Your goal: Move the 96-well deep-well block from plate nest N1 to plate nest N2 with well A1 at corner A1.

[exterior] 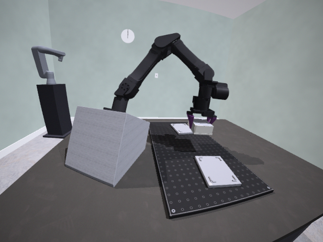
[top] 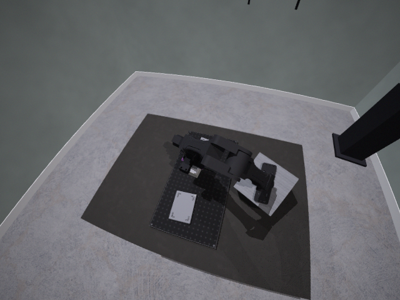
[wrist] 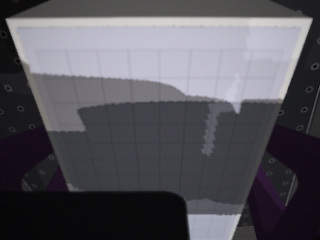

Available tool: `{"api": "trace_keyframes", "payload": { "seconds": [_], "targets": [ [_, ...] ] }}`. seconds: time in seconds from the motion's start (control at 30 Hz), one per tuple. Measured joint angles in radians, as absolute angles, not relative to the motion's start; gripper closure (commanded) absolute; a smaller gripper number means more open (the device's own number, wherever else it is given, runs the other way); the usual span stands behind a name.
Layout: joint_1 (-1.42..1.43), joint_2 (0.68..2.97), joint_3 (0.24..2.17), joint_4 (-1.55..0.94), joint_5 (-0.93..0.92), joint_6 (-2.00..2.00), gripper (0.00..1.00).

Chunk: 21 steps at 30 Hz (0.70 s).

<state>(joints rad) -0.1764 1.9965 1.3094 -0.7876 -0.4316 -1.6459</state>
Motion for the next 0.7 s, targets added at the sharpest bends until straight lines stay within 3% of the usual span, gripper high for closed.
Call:
{"api": "trace_keyframes", "payload": {
  "seconds": [0.7],
  "targets": [
    [-0.316, 2.124, 1.394, -0.809, -0.444, -1.805, 1.0]
  ]
}}
